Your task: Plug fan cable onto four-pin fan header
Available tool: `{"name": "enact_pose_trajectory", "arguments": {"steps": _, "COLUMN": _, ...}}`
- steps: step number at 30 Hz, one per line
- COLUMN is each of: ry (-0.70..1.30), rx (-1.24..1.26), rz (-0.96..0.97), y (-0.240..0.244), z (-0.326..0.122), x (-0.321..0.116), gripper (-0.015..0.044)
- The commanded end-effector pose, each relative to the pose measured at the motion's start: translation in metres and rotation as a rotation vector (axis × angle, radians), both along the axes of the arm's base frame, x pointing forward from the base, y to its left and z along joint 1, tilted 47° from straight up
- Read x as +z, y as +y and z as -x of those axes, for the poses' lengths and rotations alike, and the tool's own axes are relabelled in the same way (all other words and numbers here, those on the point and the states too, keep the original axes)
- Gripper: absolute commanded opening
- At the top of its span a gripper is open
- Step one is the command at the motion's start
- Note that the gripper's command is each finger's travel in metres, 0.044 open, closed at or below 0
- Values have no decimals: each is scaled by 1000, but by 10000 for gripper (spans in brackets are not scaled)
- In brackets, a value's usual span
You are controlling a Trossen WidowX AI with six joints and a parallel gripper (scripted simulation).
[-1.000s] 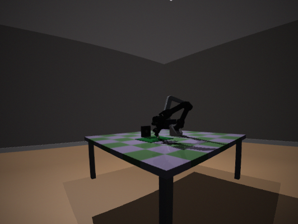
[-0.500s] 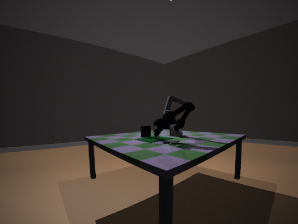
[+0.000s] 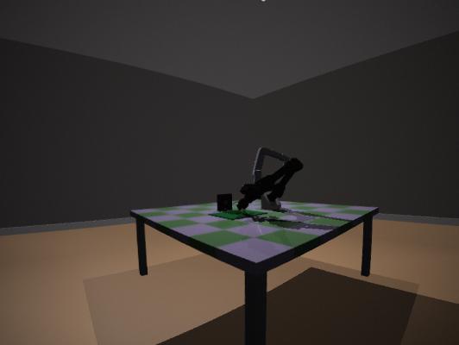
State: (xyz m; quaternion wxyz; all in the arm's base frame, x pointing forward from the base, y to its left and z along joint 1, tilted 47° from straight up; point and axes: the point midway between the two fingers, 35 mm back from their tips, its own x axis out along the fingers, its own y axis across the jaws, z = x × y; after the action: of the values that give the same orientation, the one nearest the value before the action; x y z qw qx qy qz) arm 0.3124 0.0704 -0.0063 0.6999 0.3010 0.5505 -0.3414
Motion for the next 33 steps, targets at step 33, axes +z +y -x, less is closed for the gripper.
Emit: {"name": "enact_pose_trajectory", "arguments": {"steps": 33, "ry": -464, "rx": -161, "rz": 182, "y": 13, "z": 2, "x": 34, "gripper": 0}}
